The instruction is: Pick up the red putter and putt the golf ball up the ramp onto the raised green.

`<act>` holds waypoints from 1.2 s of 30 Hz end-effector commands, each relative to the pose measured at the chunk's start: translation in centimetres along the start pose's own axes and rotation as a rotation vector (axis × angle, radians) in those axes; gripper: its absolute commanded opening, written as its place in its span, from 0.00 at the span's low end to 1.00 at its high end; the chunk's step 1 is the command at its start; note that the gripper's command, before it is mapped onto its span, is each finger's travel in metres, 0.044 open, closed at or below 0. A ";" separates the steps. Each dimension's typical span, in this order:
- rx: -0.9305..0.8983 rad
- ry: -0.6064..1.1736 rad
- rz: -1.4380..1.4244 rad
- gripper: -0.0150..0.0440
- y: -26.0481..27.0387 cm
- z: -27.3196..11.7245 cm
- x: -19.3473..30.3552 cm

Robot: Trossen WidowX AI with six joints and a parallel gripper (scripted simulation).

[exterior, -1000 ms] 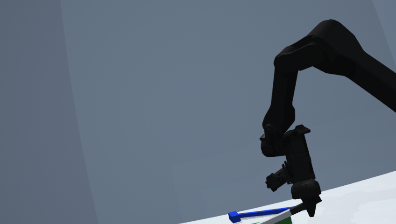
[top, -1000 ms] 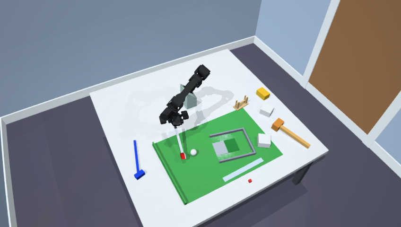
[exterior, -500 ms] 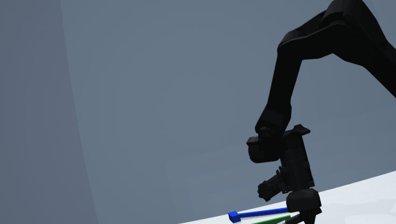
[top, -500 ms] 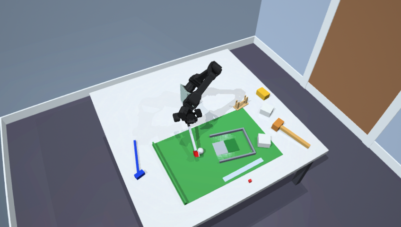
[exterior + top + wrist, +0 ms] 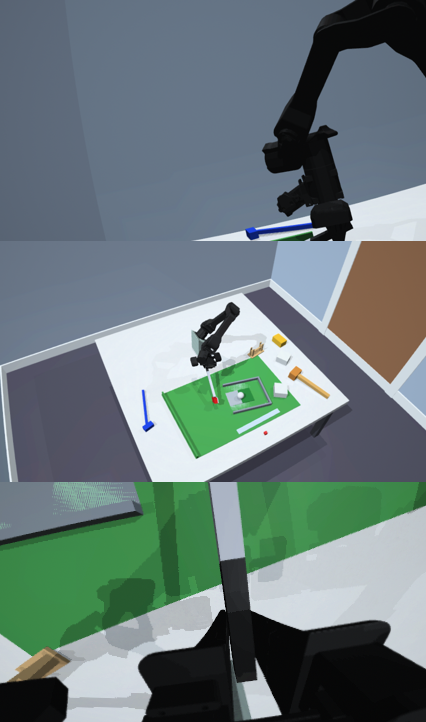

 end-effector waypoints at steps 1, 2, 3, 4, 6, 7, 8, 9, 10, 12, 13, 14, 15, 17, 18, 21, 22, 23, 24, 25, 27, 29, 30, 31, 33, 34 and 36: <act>0.005 -0.026 -0.010 0.25 0.0 -3.3 -0.3; 0.005 -0.025 -0.010 0.25 0.0 -3.9 -0.2; 0.005 -0.025 -0.010 0.25 0.0 -4.3 -0.2; 0.005 -0.025 -0.010 0.25 0.0 -4.4 -0.2; 0.005 -0.025 -0.010 0.25 0.0 -4.4 -0.2; 0.005 -0.025 -0.010 0.25 0.0 -4.4 -0.2; 0.003 -0.022 -0.004 0.25 0.0 -3.5 -0.2; 0.003 -0.022 -0.004 0.25 0.0 -3.5 -0.2; 0.003 -0.022 -0.004 0.25 0.0 -3.5 -0.2; 0.003 -0.022 -0.004 0.25 0.0 -3.5 -0.2; 0.003 -0.022 -0.004 0.25 0.0 -3.5 -0.2; 0.003 -0.022 -0.004 0.25 0.0 -3.5 -0.2; 0.003 -0.022 -0.004 0.25 0.0 -3.5 -0.2; 0.003 -0.022 -0.004 0.25 0.0 -3.5 -0.2; 0.003 -0.022 -0.004 0.25 0.0 -3.5 -0.2; 0.003 -0.022 -0.004 0.25 0.0 -3.5 -0.2; 0.003 -0.022 -0.004 0.25 0.0 -3.5 -0.2; 0.003 -0.022 -0.004 0.25 0.0 -3.5 -0.2; 0.003 -0.022 -0.004 0.25 0.0 -3.5 -0.2; 0.003 -0.022 -0.004 0.25 0.0 -3.5 -0.2; 0.003 -0.022 -0.004 0.25 0.0 -3.5 -0.2; 0.003 -0.022 -0.004 0.25 0.0 -3.5 -0.2; 0.003 -0.022 -0.004 0.25 0.0 -3.5 -0.2; 0.003 -0.022 -0.004 0.25 0.0 -3.5 -0.2; 0.003 -0.022 -0.004 0.25 0.0 -3.5 -0.2; 0.003 -0.022 -0.004 0.25 0.0 -3.5 -0.2; 0.003 -0.022 -0.004 0.25 0.0 -3.5 -0.2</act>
Point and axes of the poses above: the point midway between the two fingers, 35 mm back from their tips, its own z axis out along the fingers, its own y axis across the jaws, x = y × z, the point moved 4 cm from there along -z, back along the fingers, and after that the axes turned 8 degrees about z, right-handed, at the moved point
